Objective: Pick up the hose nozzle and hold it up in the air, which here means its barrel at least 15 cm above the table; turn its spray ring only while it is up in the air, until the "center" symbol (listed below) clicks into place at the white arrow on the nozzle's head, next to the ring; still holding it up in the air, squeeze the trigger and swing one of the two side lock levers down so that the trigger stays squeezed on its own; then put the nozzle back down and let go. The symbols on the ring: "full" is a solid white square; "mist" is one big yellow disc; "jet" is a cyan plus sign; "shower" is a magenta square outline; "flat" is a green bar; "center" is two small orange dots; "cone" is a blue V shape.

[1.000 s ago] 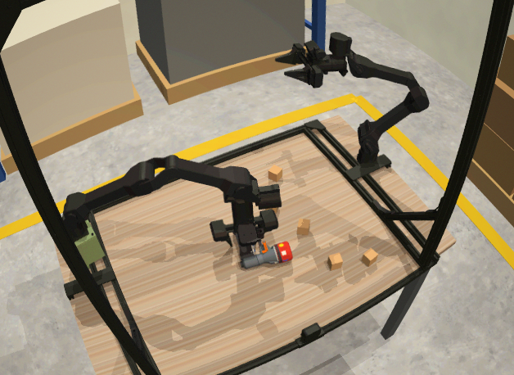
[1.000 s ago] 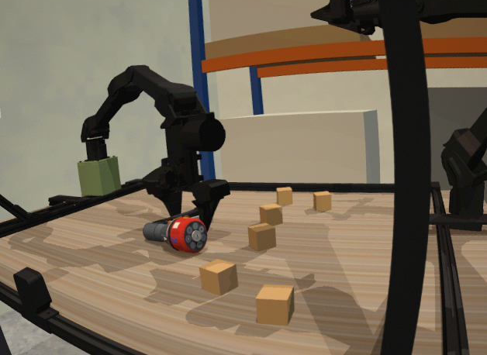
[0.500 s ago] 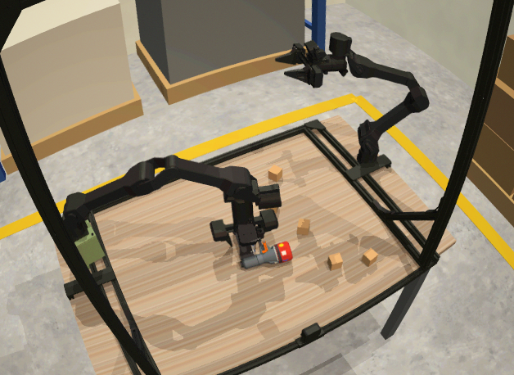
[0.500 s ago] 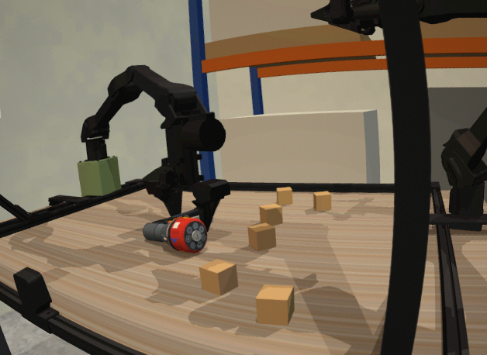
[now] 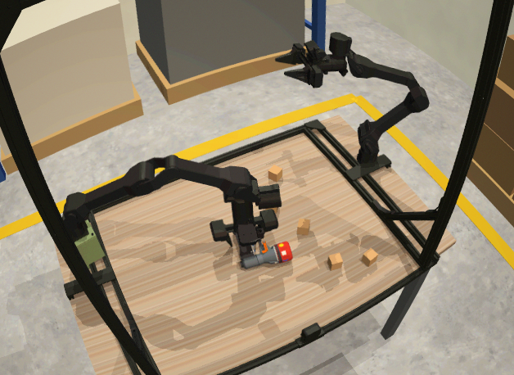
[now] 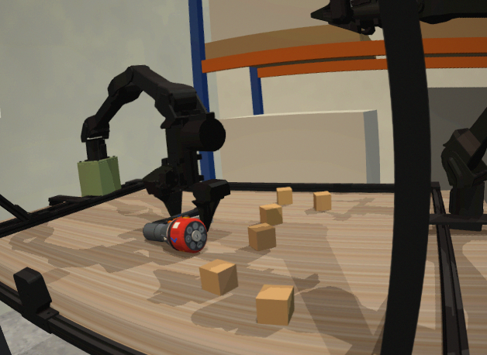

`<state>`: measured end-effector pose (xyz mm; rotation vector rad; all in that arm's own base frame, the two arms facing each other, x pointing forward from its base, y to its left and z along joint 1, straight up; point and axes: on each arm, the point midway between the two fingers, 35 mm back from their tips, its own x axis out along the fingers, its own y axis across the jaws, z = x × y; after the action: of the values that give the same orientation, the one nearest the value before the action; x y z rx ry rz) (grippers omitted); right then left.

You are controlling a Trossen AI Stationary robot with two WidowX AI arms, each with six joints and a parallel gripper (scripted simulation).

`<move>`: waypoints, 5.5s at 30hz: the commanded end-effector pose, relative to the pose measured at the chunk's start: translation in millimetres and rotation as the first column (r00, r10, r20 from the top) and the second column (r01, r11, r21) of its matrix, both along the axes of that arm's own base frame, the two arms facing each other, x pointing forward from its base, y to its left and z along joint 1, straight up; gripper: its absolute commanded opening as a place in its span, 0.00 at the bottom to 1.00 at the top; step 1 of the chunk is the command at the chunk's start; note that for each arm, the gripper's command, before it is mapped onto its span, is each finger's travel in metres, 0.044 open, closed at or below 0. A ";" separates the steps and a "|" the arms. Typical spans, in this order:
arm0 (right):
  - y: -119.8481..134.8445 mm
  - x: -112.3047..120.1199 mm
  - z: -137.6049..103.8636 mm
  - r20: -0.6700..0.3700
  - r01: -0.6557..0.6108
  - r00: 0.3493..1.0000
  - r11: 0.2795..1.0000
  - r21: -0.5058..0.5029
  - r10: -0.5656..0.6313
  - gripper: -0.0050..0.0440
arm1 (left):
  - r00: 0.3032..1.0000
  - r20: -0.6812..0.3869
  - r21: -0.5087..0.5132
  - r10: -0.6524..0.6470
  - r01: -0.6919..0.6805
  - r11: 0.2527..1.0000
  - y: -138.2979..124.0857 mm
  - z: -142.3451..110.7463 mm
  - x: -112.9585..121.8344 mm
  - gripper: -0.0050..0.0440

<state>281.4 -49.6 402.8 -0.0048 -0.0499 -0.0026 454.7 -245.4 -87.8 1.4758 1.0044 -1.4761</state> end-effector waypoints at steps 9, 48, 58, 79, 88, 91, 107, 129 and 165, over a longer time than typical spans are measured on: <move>0.6 -0.2 0.1 0.000 -0.003 1.000 1.000 0.005 0.003 0.92 | 1.000 0.009 -0.003 -0.007 0.007 1.000 -1.3 1.9 2.3 0.92; 0.6 -0.2 0.1 0.000 -0.003 1.000 1.000 0.005 0.003 0.92 | 1.000 0.009 -0.003 -0.007 0.007 1.000 -1.3 1.9 2.3 0.92; 0.6 -0.2 0.1 0.000 -0.003 1.000 1.000 0.005 0.003 0.92 | 1.000 0.009 -0.003 -0.007 0.007 1.000 -1.3 1.9 2.3 0.92; 0.6 -0.2 0.1 0.000 -0.003 1.000 1.000 0.005 0.003 0.92 | 1.000 0.000 0.001 -0.001 0.001 1.000 -0.1 0.0 0.0 0.84; 0.6 -0.2 0.1 0.000 -0.003 1.000 1.000 0.005 0.003 0.92 | 1.000 0.000 0.001 -0.001 0.001 1.000 -0.1 0.0 0.0 0.71; 0.6 -0.2 0.1 0.000 -0.003 1.000 1.000 0.005 0.003 0.92 | 1.000 0.000 0.001 -0.001 0.001 1.000 -0.1 0.0 0.0 0.67; 0.6 -0.2 0.1 0.000 -0.003 1.000 1.000 0.005 0.003 0.92 | 1.000 0.000 0.001 -0.001 0.001 1.000 -0.1 0.0 0.0 0.48; 0.6 -0.2 0.1 0.000 -0.003 1.000 1.000 0.005 0.003 0.92 | 1.000 -0.010 0.007 -0.003 0.003 1.000 -0.4 14.8 -4.9 0.10; 0.6 -0.2 0.1 0.000 -0.003 1.000 1.000 0.005 0.003 0.92 | 1.000 0.021 -0.010 -0.003 0.003 1.000 -2.0 86.4 -8.6 0.10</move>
<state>281.0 -49.0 403.1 -0.0047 -0.0509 -0.0010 442.5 -244.8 -10.1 1.4838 1.0016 -1.4801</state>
